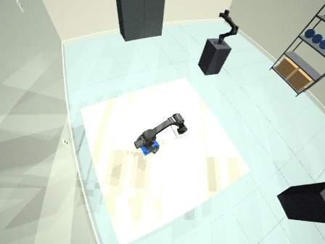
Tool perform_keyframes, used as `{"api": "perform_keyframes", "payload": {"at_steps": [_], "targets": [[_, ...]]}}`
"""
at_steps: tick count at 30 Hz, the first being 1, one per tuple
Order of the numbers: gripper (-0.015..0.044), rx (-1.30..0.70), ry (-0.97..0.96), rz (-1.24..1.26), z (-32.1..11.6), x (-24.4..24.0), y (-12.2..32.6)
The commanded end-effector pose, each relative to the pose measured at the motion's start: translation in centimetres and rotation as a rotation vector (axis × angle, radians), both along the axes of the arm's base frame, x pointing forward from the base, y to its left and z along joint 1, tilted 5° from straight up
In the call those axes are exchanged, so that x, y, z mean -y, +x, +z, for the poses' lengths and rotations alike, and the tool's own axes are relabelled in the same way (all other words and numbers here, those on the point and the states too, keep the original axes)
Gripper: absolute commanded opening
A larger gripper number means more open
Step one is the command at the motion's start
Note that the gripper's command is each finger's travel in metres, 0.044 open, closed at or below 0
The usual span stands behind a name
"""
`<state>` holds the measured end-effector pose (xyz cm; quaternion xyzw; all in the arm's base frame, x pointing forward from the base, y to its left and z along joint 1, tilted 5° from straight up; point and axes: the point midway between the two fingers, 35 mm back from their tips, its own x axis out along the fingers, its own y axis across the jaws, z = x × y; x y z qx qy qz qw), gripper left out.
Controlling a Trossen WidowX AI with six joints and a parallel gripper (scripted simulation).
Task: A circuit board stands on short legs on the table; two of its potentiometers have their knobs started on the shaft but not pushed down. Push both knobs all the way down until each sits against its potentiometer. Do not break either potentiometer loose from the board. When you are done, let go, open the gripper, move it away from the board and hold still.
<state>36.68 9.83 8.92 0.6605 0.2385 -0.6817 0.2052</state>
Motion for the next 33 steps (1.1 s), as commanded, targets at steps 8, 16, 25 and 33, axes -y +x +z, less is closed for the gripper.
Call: {"api": "perform_keyframes", "payload": {"at_steps": [8,16,25,33], "targets": [[0.0000,-0.002,-0.006,-0.005,-0.93,0.06,-0.09],[0.0000,-0.002,-0.006,-0.005,-0.94,0.06,-0.09],[0.0000,-0.002,-0.006,-0.005,-1.18,0.05,-0.10],[0.0000,-0.002,-0.006,-0.005,-1.39,0.04,-0.11]]}}
